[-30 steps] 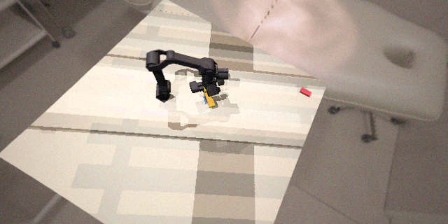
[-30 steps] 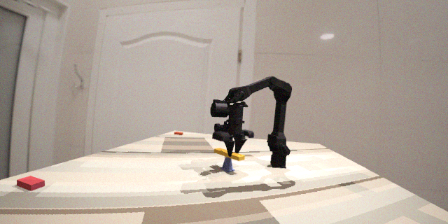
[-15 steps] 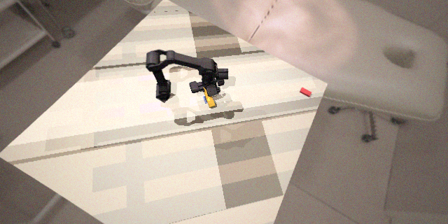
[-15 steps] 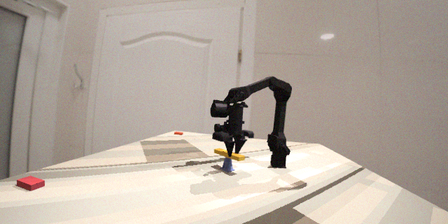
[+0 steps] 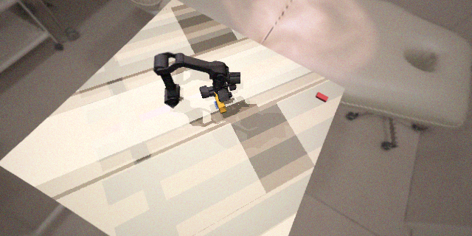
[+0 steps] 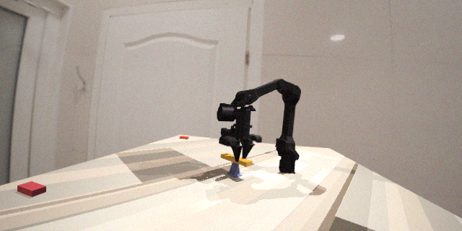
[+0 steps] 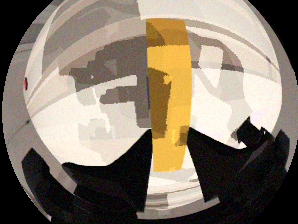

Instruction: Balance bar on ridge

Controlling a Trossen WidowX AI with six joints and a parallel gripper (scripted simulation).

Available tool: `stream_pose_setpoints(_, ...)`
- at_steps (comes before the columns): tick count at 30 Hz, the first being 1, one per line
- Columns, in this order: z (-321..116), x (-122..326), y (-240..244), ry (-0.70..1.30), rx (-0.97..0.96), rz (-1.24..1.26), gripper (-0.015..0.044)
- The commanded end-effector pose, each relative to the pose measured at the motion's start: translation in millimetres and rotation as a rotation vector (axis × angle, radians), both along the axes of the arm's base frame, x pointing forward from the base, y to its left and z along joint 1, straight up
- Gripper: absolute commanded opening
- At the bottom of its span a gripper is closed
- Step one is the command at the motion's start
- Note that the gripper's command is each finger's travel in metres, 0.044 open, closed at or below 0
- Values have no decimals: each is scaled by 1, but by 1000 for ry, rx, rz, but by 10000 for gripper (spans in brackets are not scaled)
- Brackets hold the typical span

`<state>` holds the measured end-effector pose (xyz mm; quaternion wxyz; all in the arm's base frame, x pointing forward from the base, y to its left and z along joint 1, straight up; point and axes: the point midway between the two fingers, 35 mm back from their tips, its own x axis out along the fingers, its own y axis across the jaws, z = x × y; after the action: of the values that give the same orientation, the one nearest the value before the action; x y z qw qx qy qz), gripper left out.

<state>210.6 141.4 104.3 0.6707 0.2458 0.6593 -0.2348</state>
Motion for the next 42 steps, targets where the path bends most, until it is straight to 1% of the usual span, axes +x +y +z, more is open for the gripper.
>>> stream_pose_setpoints(1, -1, 0, 1, 2, 3, 3, 0)
stream_pose_setpoints(42, -5, -1, 1, 2, 3, 3, 0)
